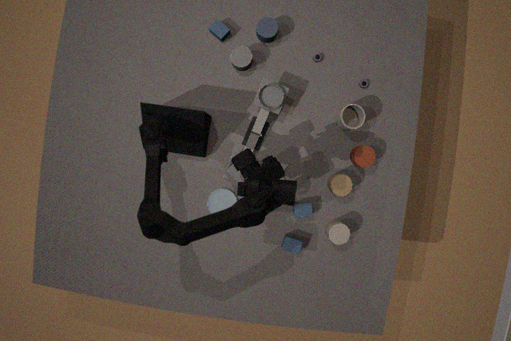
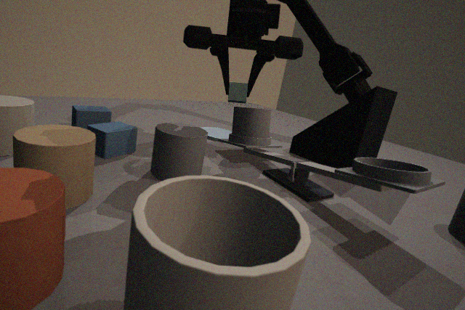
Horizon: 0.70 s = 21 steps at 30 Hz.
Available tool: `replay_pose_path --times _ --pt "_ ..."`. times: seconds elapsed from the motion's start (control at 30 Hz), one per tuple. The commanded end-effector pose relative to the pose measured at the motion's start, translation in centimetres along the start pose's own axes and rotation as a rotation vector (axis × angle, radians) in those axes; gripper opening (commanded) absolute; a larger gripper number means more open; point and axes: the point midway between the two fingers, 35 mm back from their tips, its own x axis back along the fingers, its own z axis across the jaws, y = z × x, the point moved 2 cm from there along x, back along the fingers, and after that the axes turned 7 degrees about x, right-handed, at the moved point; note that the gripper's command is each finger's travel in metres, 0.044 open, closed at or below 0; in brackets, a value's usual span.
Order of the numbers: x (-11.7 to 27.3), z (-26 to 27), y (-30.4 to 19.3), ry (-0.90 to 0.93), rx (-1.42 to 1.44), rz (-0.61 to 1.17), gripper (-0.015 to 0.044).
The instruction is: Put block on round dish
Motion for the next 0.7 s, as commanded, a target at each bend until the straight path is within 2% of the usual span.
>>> replay_pose_path --times 0.0,0.5,0.67 --pt "-0.6 -0.7 -3.1 -0.012 0.002 0.009 0.0" --pt "-2.2 -0.3 -14.4 -0.059 -0.003 0.086 0.0" --pt "-2.4 -0.1 -15.5 -0.063 -0.003 0.099 0.0"
